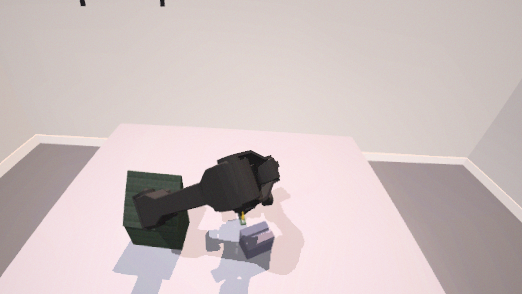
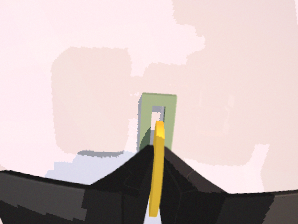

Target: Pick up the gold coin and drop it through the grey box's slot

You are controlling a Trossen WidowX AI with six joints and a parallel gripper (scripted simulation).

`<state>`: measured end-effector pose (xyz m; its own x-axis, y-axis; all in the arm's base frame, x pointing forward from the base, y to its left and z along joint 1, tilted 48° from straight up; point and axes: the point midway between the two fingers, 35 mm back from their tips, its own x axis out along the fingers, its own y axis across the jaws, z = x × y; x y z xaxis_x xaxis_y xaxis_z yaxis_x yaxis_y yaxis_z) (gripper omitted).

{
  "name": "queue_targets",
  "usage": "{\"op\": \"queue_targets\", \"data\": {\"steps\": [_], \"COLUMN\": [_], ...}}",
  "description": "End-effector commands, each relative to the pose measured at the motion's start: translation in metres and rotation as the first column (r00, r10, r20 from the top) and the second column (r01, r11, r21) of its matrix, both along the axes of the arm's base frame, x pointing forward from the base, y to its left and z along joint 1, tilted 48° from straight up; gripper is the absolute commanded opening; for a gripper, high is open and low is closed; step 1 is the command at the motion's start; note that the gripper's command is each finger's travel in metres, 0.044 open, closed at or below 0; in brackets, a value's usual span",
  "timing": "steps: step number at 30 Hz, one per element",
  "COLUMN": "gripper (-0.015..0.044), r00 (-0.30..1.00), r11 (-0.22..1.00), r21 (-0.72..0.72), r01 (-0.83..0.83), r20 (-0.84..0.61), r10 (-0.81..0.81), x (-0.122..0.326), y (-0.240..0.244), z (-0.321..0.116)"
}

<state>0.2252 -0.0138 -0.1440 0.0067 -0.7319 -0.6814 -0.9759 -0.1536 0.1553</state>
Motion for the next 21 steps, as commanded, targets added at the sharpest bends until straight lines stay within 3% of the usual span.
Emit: {"op": "queue_targets", "data": {"steps": [1, 21], "gripper": [0.0, 0.0], "r00": [0.999, 1.0], "r11": [1.0, 1.0], "r21": [0.008, 0.012], "r01": [0.012, 0.001], "r20": [0.043, 0.017], "r10": [-0.012, -0.001], "x": [0.003, 0.005], "y": [0.004, 0.04], "z": [0.002, 0.032]}}
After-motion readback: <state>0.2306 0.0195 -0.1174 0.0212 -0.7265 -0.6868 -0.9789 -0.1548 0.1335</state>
